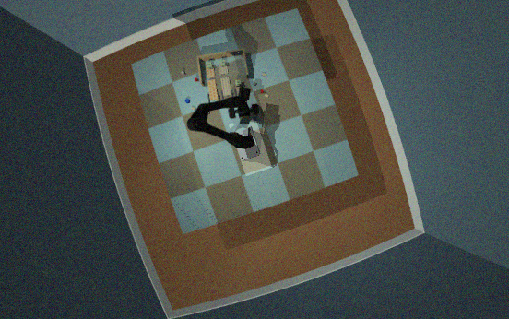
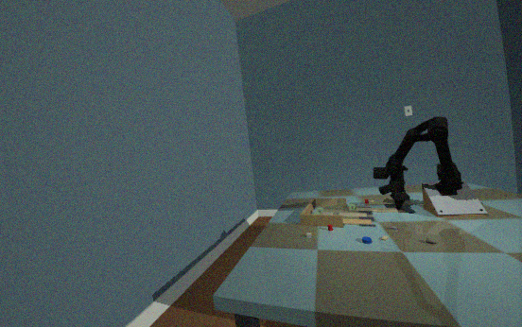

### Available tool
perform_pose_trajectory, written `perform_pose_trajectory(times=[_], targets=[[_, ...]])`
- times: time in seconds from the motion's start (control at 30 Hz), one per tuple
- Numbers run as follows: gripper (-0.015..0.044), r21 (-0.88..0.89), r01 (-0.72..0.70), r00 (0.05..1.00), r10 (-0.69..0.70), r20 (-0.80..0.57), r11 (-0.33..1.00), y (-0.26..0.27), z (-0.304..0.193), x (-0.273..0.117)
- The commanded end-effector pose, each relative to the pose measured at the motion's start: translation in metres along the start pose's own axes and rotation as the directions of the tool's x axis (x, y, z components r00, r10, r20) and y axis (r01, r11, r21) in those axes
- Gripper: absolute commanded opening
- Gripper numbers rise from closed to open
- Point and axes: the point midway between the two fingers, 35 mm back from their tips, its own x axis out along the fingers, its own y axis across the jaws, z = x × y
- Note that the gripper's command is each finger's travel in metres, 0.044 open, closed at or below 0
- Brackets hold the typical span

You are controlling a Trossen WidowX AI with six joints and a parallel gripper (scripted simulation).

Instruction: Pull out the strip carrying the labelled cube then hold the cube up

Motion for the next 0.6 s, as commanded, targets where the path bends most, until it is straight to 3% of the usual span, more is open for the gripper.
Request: perform_pose_trajectory(times=[0.0, 0.57], targets=[[0.0, 0.009, 0.0, 1.0, 0.001, -0.031, 1.0, 0.0003, -0.0159, 0.0042], [0.0, 0.009, 0.0, 1.0, 0.001, -0.031, 1.0, 0.0003, -0.0213, 0.0041]])
